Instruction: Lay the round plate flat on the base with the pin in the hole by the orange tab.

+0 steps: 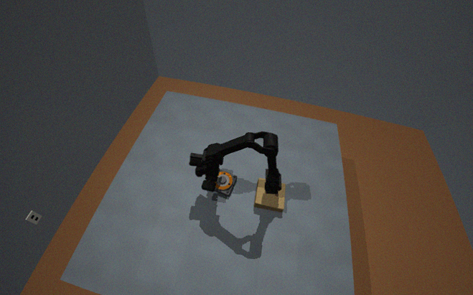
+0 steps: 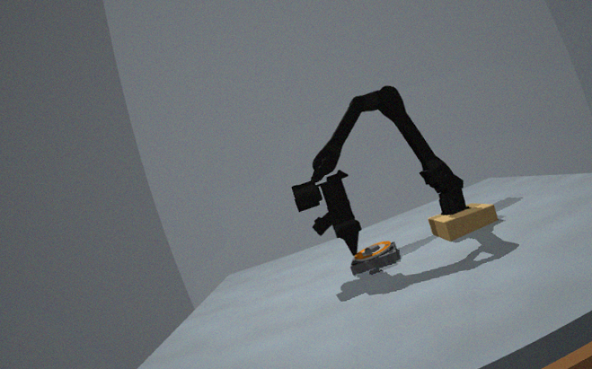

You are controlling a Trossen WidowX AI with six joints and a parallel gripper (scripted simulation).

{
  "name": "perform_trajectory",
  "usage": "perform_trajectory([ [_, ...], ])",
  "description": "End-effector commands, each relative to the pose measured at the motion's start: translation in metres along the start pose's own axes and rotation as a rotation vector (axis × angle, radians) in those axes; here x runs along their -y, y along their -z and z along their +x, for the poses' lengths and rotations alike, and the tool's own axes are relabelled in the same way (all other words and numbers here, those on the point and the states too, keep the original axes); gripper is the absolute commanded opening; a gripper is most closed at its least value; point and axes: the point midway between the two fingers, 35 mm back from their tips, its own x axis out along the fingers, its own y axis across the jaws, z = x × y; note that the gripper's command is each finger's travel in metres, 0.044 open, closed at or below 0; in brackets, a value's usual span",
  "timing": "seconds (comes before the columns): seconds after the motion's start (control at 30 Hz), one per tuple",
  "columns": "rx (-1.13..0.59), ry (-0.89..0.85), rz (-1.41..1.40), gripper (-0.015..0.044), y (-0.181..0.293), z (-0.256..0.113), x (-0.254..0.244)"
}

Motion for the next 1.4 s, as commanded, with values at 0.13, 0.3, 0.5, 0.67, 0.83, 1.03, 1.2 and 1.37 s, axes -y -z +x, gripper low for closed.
perform_trajectory([
  [0.13, -0.014, -0.015, -0.006, 0.0, 0.006, 0.002, -0.009],
  [0.3, -0.014, -0.015, -0.006, 0.0, 0.007, 0.002, -0.01],
  [0.5, -0.014, -0.016, -0.006, 0.0, 0.01, 0.002, -0.013],
  [0.67, -0.014, -0.016, -0.006, 0.0, 0.011, 0.002, -0.014],
  [0.83, -0.014, -0.016, -0.006, 0.0, 0.011, 0.002, -0.016],
  [1.03, -0.015, -0.016, -0.006, 0.0, 0.012, 0.002, -0.016],
  [1.2, -0.015, -0.016, -0.006, 0.0, 0.013, 0.002, -0.017],
  [1.37, -0.015, -0.016, -0.006, 0.0, 0.013, 0.002, -0.017],
])
